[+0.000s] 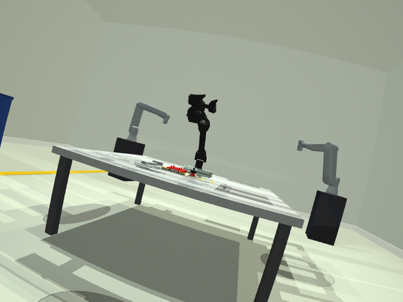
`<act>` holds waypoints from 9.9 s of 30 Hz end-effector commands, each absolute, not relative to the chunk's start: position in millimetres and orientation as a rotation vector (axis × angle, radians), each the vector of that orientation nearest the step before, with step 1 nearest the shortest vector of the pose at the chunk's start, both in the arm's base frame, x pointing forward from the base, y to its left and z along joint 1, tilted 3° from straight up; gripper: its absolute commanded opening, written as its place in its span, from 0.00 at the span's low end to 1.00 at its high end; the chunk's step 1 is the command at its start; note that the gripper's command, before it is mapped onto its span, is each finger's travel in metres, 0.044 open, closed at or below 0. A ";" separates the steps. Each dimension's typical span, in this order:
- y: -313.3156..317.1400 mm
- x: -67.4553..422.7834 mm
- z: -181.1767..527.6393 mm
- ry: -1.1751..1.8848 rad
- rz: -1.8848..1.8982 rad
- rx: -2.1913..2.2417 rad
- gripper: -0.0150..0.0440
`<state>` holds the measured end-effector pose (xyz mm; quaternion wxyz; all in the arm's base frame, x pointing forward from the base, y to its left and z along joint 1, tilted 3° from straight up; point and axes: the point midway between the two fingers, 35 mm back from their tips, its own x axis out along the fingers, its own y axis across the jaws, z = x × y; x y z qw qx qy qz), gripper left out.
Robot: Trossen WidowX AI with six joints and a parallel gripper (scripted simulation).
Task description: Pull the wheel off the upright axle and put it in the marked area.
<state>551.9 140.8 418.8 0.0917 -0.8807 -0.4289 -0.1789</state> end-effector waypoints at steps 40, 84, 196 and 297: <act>125.6 468.9 125.6 0.968 0.635 -0.504 0.76; 97.3 354.4 62.1 1.576 0.125 -0.117 0.76; 97.0 353.8 47.7 1.574 0.128 -0.116 0.25; 180.1 280.8 -8.7 1.583 0.132 -0.110 0.25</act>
